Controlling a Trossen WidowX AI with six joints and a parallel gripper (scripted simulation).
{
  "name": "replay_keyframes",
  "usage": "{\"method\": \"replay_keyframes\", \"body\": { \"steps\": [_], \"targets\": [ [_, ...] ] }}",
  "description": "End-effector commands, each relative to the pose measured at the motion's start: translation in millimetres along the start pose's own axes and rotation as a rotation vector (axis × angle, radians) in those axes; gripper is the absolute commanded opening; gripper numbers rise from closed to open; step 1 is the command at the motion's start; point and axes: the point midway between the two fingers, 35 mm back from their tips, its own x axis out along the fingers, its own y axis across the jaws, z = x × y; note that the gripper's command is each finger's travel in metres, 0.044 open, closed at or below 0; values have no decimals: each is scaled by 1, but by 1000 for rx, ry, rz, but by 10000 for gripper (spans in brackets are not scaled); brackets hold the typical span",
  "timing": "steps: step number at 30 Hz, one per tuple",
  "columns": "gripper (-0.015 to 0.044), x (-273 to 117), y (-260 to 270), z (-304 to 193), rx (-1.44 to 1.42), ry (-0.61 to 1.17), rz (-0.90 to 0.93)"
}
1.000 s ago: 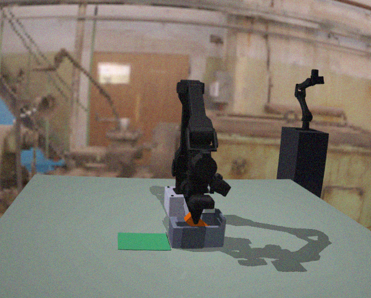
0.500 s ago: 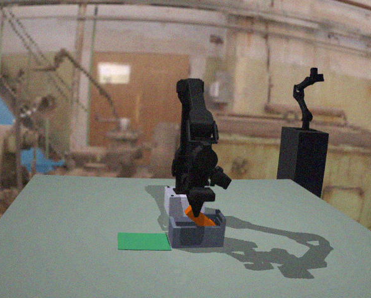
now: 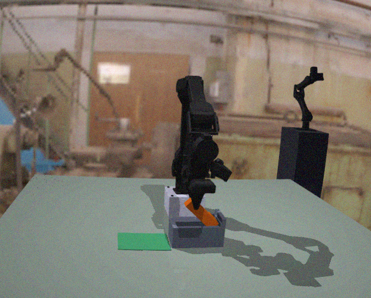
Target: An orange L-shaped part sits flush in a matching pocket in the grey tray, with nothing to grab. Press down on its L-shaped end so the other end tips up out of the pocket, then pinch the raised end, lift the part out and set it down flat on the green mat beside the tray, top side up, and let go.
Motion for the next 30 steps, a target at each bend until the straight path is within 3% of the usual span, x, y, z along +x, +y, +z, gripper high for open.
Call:
{"method": "replay_keyframes", "body": {
  "steps": [1, 30],
  "targets": [
    [0, -10, -2, 1, 0, -5, -14],
    [0, -43, -1, -2, 0, -5, -14]
  ]
}}
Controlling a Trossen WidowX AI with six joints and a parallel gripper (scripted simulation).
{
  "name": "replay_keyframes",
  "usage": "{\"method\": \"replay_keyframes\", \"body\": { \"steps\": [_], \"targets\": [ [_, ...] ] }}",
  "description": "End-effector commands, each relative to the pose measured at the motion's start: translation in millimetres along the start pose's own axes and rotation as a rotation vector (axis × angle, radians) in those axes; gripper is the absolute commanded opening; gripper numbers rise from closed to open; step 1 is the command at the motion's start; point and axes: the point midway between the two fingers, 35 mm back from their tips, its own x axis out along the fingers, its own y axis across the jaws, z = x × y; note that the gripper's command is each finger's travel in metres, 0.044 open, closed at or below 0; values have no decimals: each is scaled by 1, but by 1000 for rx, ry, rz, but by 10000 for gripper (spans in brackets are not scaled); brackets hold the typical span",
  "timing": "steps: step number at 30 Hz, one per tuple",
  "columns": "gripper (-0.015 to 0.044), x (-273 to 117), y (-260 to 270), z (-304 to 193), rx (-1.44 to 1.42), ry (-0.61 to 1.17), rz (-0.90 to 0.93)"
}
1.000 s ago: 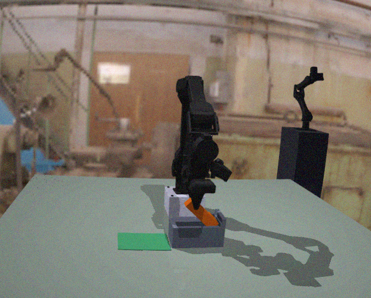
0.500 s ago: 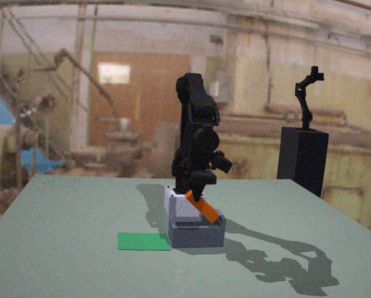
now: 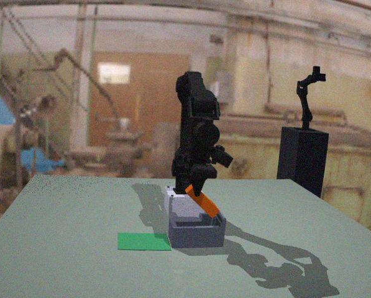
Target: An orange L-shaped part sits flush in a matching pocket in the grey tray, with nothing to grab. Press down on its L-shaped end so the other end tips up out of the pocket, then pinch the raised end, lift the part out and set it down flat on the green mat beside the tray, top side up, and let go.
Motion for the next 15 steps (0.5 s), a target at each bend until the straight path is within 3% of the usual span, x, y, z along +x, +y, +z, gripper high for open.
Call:
{"method": "replay_keyframes", "body": {
  "steps": [1, 15],
  "targets": [
    [0, -3, -1, -3, 2, -4, -10],
    [0, 1, 4, -60, 2, 1, -10]
  ]
}}
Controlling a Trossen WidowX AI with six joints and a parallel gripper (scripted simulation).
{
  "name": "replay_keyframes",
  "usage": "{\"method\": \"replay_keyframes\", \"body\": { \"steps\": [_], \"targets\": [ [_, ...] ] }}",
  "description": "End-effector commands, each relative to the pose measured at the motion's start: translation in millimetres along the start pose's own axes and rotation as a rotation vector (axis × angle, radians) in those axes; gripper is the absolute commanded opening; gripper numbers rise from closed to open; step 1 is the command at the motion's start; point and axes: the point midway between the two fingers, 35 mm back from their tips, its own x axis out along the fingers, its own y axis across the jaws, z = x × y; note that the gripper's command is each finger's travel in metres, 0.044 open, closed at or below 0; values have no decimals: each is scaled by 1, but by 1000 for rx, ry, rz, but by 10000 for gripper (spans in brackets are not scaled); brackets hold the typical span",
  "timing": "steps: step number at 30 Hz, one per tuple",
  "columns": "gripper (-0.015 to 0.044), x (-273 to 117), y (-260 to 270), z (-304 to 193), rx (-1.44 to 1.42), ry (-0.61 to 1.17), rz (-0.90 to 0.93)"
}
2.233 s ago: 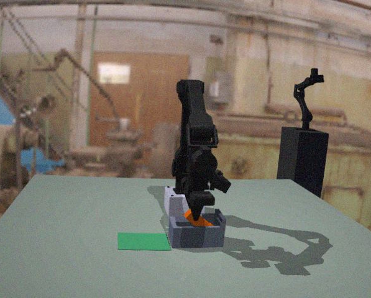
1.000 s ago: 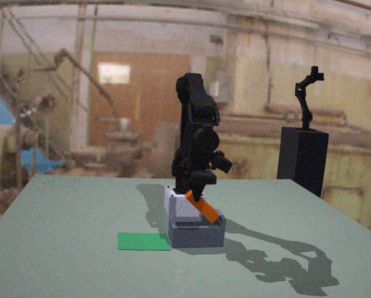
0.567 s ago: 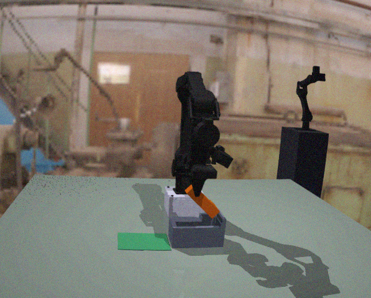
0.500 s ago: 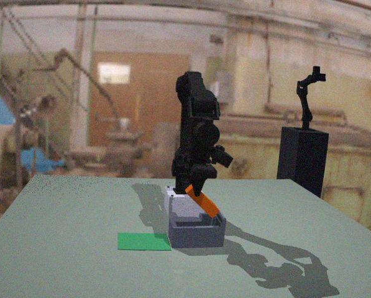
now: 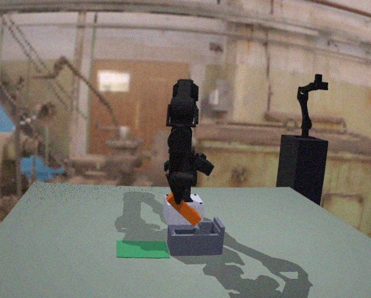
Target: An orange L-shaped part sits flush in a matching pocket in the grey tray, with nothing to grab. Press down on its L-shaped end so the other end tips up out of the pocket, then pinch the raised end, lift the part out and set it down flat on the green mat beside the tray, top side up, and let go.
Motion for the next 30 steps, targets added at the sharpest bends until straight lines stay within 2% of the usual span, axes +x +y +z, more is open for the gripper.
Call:
{"method": "replay_keyframes", "body": {
  "steps": [1, 23, 30],
  "targets": [
    [0, 0, 0, -15, -3, -3, -5],
    [0, -1, 9, -113, -3, 6, -4],
    [0, 2, 9, -116, -3, 6, -4]
  ]
}}
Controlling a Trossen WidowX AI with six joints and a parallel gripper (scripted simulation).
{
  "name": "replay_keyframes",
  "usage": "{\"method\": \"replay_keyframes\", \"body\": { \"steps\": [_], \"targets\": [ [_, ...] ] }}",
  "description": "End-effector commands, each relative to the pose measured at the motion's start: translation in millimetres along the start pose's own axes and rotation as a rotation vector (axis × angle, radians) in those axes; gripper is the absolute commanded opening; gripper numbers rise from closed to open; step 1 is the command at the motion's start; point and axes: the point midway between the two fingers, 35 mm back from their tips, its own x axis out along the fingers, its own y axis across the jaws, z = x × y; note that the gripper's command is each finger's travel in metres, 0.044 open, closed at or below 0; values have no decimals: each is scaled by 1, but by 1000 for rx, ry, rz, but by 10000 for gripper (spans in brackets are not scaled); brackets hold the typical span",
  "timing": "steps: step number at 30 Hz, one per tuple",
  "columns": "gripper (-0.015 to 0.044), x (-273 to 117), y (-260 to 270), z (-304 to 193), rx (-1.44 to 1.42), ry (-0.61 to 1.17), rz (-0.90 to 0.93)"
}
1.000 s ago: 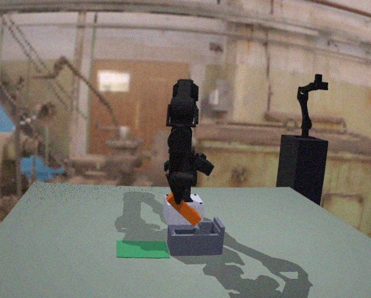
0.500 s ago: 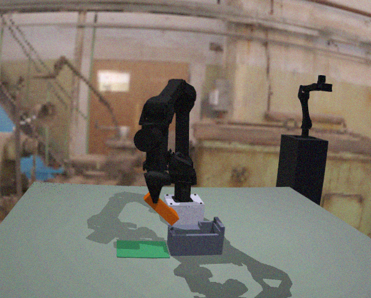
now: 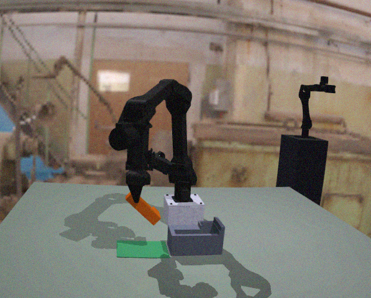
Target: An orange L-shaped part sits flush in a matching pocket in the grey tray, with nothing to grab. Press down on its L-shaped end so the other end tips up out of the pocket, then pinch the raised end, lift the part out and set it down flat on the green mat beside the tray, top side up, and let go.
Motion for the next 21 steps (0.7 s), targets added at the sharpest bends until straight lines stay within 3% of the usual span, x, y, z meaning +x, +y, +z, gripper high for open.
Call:
{"method": "replay_keyframes", "body": {
  "steps": [1, 21],
  "targets": [
    [0, 1, -2, -2, -5, 0, -7],
    [0, 32, -2, -2, -5, 0, -7]
  ]
}}
